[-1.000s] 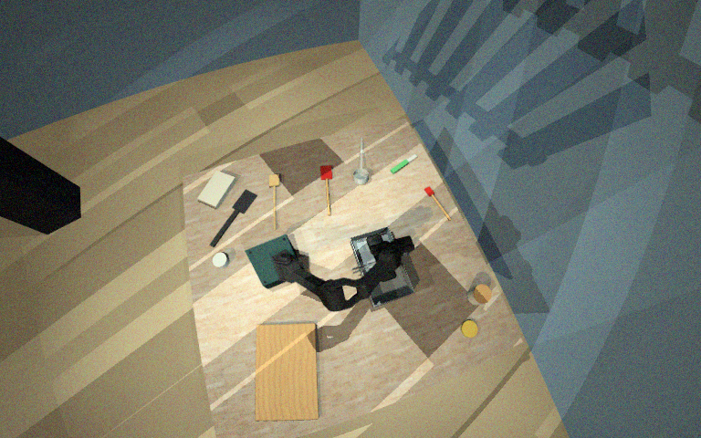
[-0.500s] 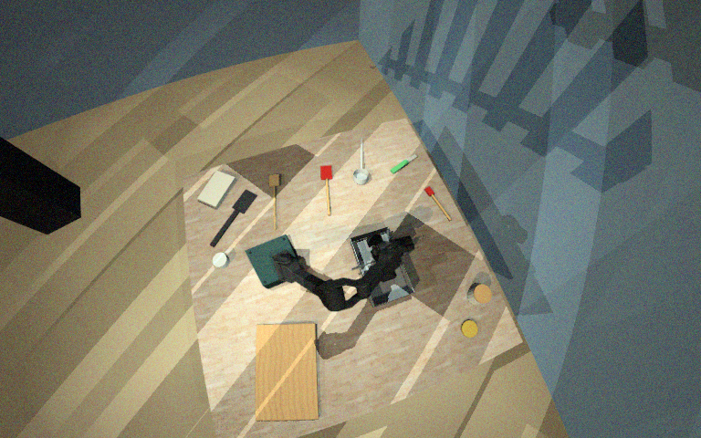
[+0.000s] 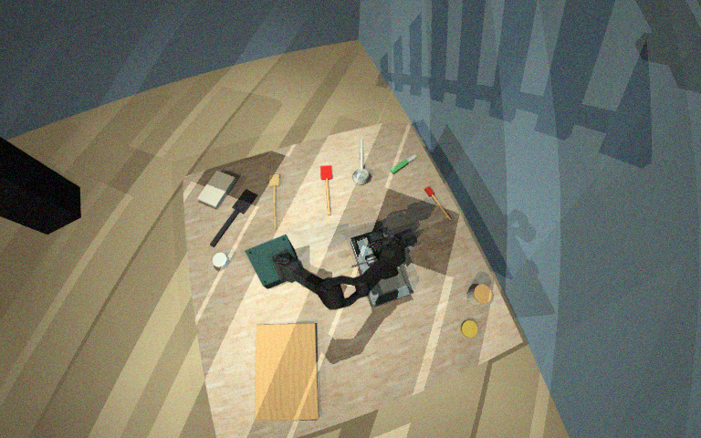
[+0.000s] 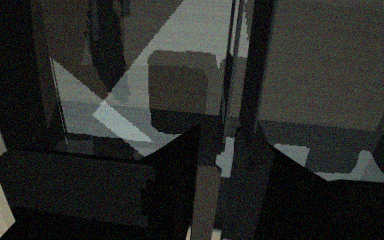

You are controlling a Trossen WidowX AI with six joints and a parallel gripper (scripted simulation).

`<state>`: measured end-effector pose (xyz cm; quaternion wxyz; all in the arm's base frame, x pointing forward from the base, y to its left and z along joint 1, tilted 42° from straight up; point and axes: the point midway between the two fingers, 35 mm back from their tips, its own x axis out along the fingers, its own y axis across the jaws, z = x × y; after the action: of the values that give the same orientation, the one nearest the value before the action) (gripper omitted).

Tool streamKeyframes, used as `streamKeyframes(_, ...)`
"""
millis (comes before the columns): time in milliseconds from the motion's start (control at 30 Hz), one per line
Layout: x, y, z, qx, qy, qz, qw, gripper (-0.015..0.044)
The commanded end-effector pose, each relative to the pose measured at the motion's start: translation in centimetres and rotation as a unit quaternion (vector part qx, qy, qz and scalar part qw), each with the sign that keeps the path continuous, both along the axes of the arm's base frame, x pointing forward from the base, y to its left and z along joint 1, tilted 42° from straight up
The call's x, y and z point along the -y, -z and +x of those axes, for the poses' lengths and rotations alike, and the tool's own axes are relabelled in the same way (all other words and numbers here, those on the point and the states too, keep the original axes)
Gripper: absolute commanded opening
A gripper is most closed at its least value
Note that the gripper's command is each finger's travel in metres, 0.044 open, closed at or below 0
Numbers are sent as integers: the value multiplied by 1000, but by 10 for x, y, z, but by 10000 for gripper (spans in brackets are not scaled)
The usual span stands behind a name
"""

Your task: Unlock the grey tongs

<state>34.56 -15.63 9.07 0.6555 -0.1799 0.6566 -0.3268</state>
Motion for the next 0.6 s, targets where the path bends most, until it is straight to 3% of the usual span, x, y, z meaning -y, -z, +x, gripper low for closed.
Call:
streamKeyframes(0, -38, -45, 3, 11, -6, -3, 1000, -150)
streamKeyframes(567, -32, -45, 0, 13, 2, 1, 1000, -150)
